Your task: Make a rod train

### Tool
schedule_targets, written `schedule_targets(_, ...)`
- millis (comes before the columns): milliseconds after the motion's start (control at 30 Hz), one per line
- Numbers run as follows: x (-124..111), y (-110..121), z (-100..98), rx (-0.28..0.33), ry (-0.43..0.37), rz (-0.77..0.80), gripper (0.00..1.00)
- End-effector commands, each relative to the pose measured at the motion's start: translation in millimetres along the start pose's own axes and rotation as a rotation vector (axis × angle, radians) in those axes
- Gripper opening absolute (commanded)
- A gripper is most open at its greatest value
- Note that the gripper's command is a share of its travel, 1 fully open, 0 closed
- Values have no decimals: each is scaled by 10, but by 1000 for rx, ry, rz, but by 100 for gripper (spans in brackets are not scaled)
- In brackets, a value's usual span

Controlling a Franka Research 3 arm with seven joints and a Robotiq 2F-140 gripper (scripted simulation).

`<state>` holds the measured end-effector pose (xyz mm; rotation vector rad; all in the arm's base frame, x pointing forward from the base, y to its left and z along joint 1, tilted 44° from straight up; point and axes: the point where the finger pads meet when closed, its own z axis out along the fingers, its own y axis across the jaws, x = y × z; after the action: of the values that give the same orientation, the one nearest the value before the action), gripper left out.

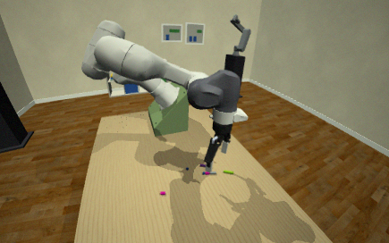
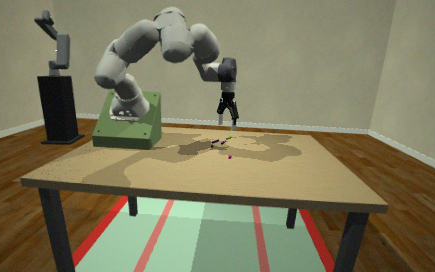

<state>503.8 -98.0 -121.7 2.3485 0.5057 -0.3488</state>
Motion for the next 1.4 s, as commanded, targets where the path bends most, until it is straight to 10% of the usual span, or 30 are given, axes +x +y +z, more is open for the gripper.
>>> schedule_targets(0,-24,2,9,2,-10,-167,100)
schedule_targets(1167,-75,-26,-14,4,-10,-647,100)
schedule_targets(1200,-75,-26,-14,4,-10,-647,15)
schedule_targets(1367,-75,-26,-14,4,-10,-647,15)
